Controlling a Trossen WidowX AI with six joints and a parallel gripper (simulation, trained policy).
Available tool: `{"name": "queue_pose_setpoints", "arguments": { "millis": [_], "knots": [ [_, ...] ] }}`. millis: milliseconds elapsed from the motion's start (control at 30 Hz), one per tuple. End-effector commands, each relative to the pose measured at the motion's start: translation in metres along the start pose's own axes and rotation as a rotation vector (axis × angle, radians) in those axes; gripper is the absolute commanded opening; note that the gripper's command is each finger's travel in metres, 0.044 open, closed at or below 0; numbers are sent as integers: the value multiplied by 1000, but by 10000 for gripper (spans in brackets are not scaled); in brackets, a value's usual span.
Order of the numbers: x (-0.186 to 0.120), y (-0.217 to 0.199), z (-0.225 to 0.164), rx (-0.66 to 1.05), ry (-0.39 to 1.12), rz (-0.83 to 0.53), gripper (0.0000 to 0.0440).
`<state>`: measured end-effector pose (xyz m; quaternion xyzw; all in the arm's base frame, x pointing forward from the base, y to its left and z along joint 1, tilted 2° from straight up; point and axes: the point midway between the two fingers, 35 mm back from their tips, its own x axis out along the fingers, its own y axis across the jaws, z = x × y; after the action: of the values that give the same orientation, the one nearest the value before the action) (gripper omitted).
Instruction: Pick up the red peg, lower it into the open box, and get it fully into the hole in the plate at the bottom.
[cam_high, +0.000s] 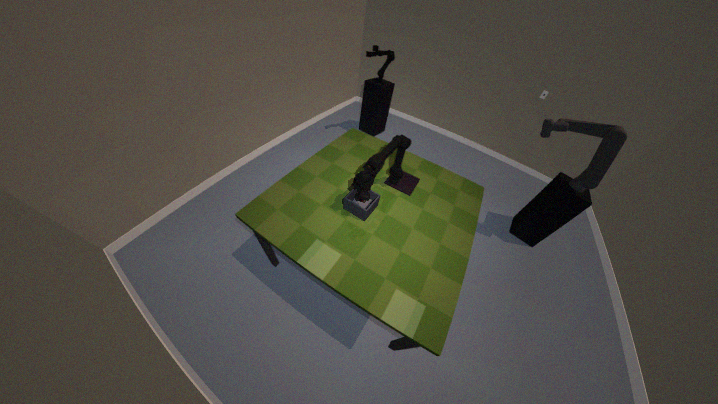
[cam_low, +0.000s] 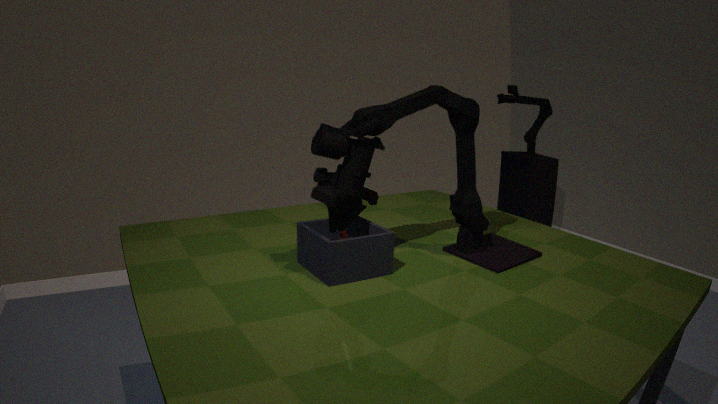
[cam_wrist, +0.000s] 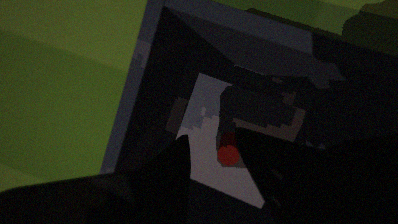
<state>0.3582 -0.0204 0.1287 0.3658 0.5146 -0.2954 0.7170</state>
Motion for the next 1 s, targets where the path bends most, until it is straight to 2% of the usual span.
{"name": "queue_pose_setpoints", "arguments": {
  "millis": [0,967],
  "knots": [
    [-1,2,7,-11,-5,-8,156],
    [9,-9,58,-19,24,-104,176]
  ]
}}
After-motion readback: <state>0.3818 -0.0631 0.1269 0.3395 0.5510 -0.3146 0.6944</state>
